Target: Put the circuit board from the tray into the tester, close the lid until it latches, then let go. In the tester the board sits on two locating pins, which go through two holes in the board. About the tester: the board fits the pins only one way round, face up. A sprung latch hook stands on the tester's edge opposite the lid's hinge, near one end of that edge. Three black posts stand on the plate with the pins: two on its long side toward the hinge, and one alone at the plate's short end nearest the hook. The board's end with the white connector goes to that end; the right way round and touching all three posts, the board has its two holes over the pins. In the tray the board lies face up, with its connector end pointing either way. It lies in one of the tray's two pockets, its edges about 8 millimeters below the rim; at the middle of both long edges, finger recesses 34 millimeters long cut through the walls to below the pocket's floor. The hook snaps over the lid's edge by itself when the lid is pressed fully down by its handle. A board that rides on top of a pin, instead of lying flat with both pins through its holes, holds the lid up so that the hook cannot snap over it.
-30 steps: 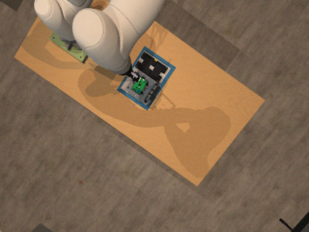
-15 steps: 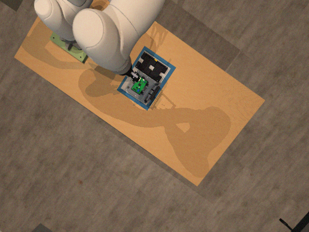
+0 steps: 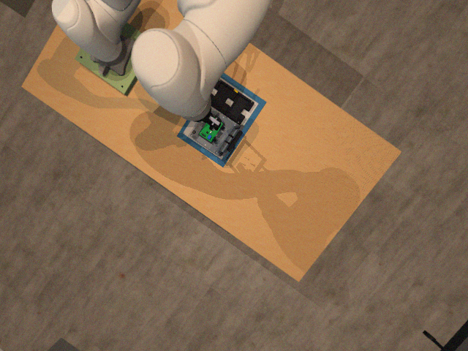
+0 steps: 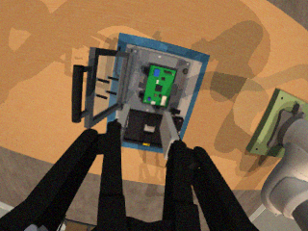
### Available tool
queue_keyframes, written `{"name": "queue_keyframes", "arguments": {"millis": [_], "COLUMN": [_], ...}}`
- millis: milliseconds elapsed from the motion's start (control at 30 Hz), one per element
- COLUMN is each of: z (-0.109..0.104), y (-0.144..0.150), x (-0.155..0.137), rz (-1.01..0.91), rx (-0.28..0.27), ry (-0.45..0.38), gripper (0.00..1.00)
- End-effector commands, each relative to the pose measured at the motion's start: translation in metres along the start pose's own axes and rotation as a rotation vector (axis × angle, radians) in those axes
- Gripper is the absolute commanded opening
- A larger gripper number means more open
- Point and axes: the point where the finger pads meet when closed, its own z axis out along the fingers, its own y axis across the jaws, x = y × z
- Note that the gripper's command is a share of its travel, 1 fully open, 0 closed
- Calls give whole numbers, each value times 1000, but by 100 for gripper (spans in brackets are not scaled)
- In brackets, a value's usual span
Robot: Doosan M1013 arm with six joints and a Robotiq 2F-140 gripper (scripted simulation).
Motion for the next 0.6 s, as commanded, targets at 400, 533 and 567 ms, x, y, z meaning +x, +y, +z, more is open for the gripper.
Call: {"name": "queue_keyframes", "arguments": {"millis": [400,533,567], "z": [0,0,0], "y": [-76,-93,-97], "x": [0,0,0], "rz": [0,0,0], "rx": [0,0,0], "ry": [0,0,0], "gripper": [30,30,30]}}
